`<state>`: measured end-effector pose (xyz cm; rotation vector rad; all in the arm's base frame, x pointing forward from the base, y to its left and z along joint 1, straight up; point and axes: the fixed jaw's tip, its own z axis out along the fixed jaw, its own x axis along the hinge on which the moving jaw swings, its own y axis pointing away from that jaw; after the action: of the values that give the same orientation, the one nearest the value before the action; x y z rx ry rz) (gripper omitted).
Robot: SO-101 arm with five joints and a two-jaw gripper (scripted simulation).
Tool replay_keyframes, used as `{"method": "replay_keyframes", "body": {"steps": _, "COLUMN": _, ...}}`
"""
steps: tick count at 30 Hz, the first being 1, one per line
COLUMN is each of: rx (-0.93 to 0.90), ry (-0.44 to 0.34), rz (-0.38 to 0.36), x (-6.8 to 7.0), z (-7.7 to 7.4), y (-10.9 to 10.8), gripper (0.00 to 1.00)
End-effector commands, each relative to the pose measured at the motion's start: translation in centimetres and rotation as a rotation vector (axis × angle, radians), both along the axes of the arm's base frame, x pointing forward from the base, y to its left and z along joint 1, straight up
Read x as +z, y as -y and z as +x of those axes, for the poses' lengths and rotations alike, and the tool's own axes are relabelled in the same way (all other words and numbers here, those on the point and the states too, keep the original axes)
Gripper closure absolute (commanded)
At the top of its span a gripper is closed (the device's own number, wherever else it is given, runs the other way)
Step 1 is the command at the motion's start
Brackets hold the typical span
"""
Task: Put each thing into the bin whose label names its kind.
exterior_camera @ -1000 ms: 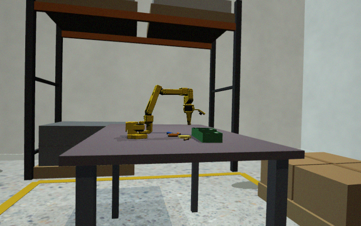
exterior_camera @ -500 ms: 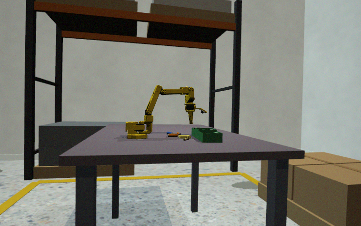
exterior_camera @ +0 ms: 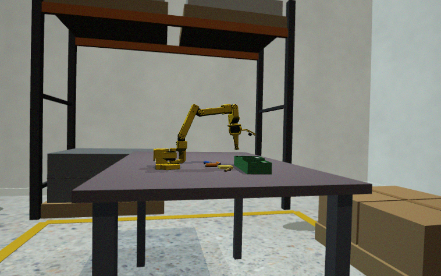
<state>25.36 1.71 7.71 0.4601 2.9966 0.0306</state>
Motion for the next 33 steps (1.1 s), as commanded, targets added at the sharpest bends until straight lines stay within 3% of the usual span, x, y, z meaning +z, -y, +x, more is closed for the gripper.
{"method": "replay_keyframes", "body": {"steps": 1, "rx": 0.000, "ry": 0.044, "rz": 0.001, "x": 1.0, "z": 0.4, "y": 0.2, "gripper": 1.00}}
{"method": "replay_keyframes", "body": {"steps": 33, "rx": 0.076, "ry": 0.104, "rz": -0.030, "x": 1.0, "z": 2.0, "y": 2.7, "gripper": 1.00}}
